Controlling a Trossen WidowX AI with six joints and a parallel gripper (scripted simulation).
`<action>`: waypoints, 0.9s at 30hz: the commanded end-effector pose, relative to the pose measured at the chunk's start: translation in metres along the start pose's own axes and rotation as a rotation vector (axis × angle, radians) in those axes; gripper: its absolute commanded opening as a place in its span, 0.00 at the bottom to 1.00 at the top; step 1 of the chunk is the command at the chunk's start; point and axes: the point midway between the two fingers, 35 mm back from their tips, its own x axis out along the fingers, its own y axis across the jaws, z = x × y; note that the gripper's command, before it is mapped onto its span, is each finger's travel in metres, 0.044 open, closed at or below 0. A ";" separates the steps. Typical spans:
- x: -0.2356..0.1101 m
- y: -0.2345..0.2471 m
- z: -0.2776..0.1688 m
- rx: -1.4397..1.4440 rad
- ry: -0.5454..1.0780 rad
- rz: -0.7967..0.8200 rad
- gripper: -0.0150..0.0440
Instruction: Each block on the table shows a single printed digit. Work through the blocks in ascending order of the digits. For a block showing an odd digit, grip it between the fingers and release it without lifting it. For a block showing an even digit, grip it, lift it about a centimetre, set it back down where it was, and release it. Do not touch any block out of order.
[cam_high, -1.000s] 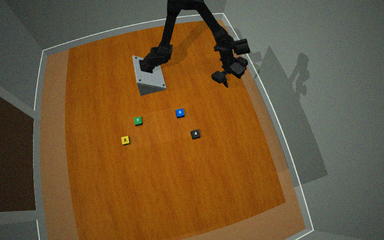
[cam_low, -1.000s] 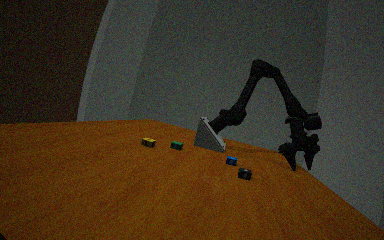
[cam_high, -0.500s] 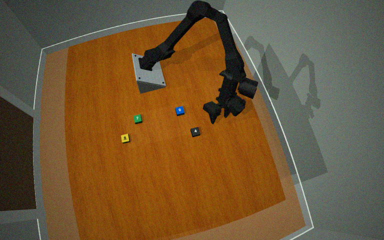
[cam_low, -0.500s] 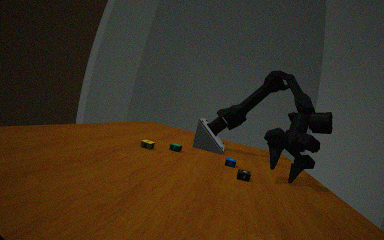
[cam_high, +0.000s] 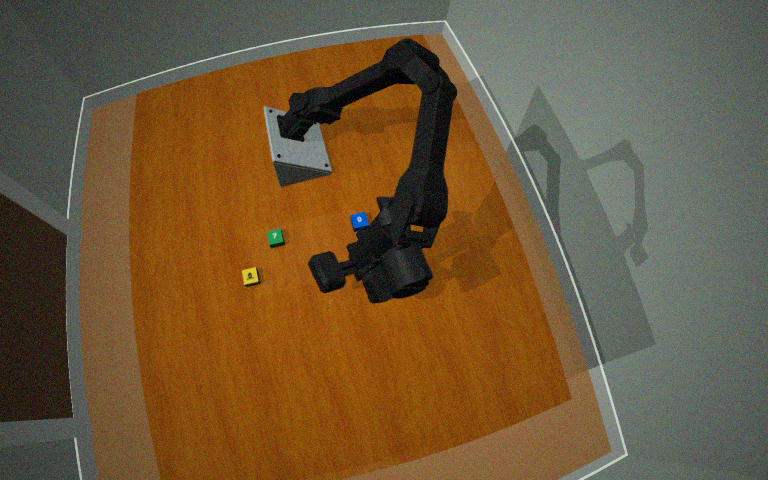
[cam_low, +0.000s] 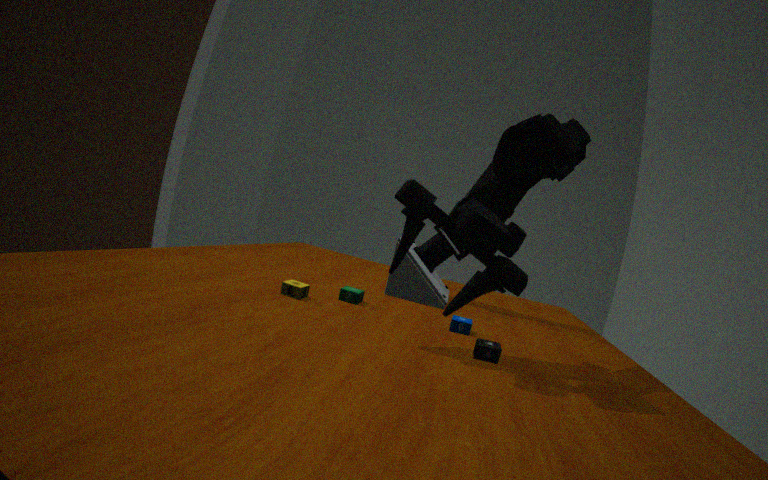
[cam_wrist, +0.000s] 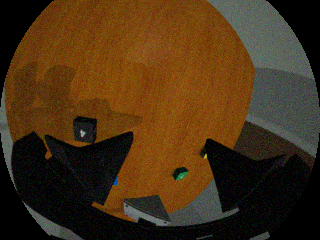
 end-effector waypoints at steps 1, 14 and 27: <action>0.007 -0.065 -0.019 0.050 0.074 0.090 0.93; 0.020 -0.195 -0.108 0.204 0.057 0.417 0.93; 0.020 -0.197 -0.111 0.208 0.052 0.426 0.93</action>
